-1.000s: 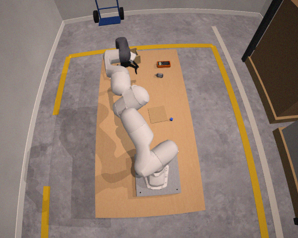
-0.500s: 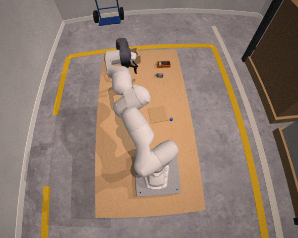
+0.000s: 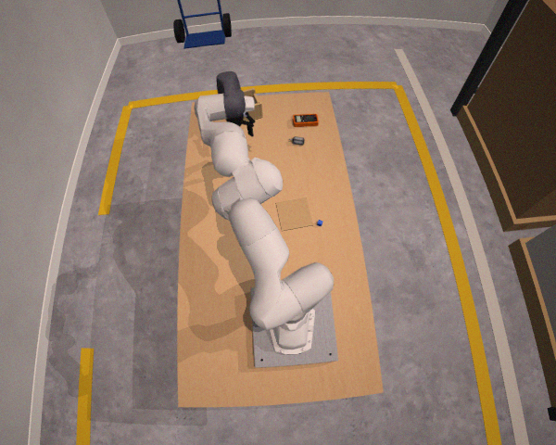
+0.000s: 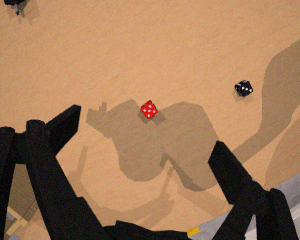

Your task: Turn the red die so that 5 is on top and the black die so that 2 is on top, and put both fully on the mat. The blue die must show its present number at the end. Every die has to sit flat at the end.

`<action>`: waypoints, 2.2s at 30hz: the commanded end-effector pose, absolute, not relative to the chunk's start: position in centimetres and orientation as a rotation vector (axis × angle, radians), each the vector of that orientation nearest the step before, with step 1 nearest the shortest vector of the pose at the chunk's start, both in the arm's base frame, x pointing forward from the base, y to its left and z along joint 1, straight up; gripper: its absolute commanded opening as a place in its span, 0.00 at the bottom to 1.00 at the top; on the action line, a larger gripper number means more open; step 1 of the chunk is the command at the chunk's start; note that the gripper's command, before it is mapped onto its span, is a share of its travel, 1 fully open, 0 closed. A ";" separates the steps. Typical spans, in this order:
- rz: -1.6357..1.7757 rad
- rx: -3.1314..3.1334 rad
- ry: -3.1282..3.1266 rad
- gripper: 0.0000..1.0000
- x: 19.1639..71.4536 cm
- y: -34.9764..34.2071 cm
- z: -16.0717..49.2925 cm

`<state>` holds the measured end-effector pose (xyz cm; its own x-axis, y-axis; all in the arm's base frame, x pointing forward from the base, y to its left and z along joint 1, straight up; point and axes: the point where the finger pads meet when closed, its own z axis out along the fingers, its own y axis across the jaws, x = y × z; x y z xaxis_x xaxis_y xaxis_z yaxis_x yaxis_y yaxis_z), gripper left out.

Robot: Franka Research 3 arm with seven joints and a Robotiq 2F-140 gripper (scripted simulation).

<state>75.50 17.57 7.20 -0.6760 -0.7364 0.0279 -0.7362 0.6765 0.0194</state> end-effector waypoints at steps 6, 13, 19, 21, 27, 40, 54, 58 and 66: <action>-0.010 1.609 -2.672 1.00 75.6 17.2 7.0; -0.012 1.755 -2.577 1.00 75.5 17.1 6.7; -0.015 1.885 -2.483 1.00 75.5 17.0 6.5; -0.016 1.925 -2.452 1.00 75.5 17.0 6.5; -0.018 2.042 -2.355 1.00 75.4 17.0 6.3; -0.023 2.287 -2.118 1.00 75.4 16.9 5.9; -0.028 2.519 -1.838 1.00 75.3 16.9 5.6; -0.029 2.579 -1.754 1.00 75.3 16.9 5.5; -0.031 2.689 -1.583 1.00 75.2 16.9 5.4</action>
<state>75.05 17.20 5.33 0.3436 -0.9391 -0.0042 -0.9383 -0.3435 0.0391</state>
